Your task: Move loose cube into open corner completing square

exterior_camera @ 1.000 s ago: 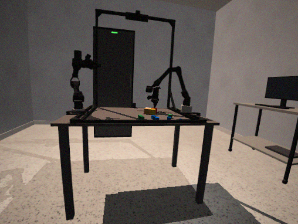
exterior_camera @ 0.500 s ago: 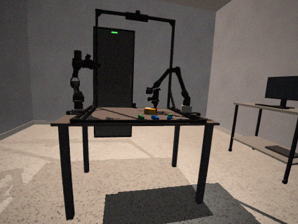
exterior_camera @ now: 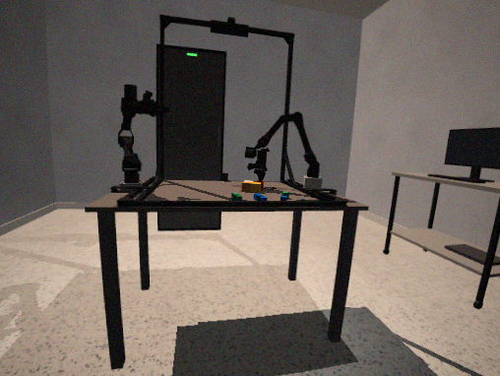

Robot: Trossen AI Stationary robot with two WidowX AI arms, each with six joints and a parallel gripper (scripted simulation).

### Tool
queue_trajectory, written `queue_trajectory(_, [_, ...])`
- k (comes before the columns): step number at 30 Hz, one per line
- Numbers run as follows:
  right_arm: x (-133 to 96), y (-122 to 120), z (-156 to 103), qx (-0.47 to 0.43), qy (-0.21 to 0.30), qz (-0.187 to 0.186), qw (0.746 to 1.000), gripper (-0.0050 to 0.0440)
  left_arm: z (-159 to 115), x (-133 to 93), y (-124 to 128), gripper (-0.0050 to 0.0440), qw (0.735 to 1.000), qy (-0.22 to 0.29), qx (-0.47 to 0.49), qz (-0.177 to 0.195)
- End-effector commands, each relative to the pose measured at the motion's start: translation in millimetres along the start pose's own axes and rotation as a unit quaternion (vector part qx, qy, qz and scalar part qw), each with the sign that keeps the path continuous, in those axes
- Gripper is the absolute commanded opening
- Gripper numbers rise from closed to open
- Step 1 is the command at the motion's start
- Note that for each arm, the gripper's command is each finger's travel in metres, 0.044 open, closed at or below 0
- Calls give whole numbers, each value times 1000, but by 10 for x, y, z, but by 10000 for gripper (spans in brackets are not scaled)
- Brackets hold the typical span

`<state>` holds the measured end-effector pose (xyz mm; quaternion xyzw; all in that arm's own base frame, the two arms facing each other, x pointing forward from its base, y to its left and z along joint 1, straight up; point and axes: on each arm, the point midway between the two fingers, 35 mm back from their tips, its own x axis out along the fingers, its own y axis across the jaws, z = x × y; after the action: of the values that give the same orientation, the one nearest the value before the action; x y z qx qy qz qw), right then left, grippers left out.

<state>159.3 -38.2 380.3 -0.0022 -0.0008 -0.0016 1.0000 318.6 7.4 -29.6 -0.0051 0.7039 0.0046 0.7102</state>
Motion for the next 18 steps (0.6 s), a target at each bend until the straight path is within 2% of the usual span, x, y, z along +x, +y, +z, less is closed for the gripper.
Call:
queue_trajectory(1, [-1,5,-1,3,0,2,1000,400,-18,27,21,0,1000,4,-1,0])
queue_trajectory(18, [-1,5,-1,3,0,2,1000,400,-18,27,114,0,1000,4,-1,0])
